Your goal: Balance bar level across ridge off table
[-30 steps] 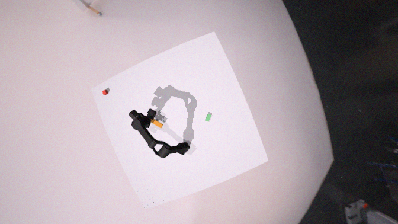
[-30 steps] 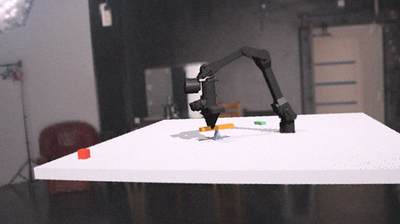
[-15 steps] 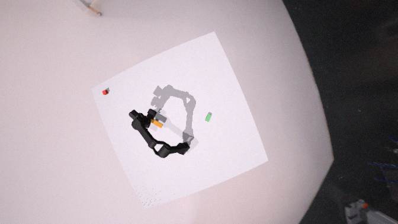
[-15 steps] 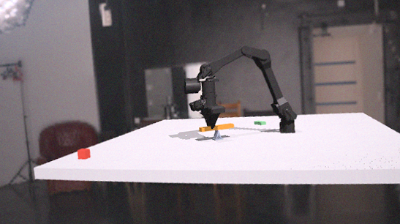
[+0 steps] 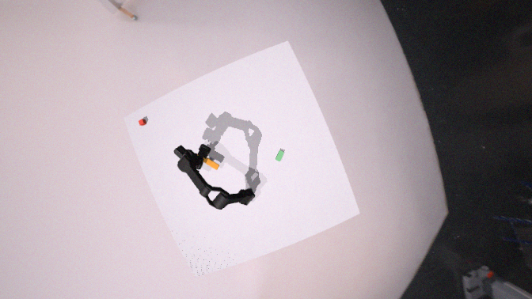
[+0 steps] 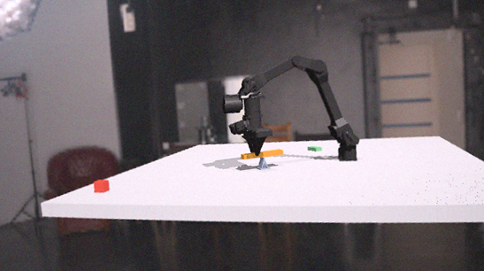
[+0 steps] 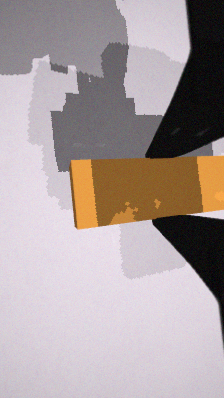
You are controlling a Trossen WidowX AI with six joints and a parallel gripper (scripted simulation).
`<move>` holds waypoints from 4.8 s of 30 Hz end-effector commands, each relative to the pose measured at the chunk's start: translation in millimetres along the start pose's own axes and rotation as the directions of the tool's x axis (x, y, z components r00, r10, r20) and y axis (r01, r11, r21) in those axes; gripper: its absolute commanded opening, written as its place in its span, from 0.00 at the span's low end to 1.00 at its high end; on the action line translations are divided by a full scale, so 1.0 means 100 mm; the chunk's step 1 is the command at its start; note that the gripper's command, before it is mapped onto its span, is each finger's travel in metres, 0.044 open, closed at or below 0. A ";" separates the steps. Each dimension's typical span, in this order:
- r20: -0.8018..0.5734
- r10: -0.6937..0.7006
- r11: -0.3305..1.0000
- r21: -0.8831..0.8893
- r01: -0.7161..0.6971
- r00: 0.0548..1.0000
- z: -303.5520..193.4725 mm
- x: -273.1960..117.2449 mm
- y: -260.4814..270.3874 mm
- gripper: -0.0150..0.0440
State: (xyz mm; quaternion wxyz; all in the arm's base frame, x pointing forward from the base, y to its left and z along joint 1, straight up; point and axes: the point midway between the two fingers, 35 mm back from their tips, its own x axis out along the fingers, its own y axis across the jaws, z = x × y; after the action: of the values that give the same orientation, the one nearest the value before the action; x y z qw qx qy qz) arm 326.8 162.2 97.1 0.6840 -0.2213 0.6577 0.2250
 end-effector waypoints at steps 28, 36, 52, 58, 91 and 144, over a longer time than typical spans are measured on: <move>0.000 0.000 1.000 0.000 0.000 1.000 0.00 0.00 0.00 0.25; 0.000 0.000 1.000 0.000 0.000 1.000 0.00 0.00 0.00 0.39; 0.000 0.000 1.000 0.000 0.000 1.000 0.00 0.00 0.00 0.54; 0.000 0.000 1.000 0.000 0.000 1.000 0.00 0.00 0.00 0.54; 0.000 0.000 1.000 0.000 0.000 1.000 0.00 0.00 0.00 0.57; 0.000 0.001 1.000 0.000 -0.001 1.000 0.00 -1.00 0.00 1.00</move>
State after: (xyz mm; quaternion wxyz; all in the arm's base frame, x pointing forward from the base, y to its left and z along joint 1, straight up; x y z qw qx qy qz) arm 324.0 160.9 197.0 0.6850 -0.2211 0.6567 0.2251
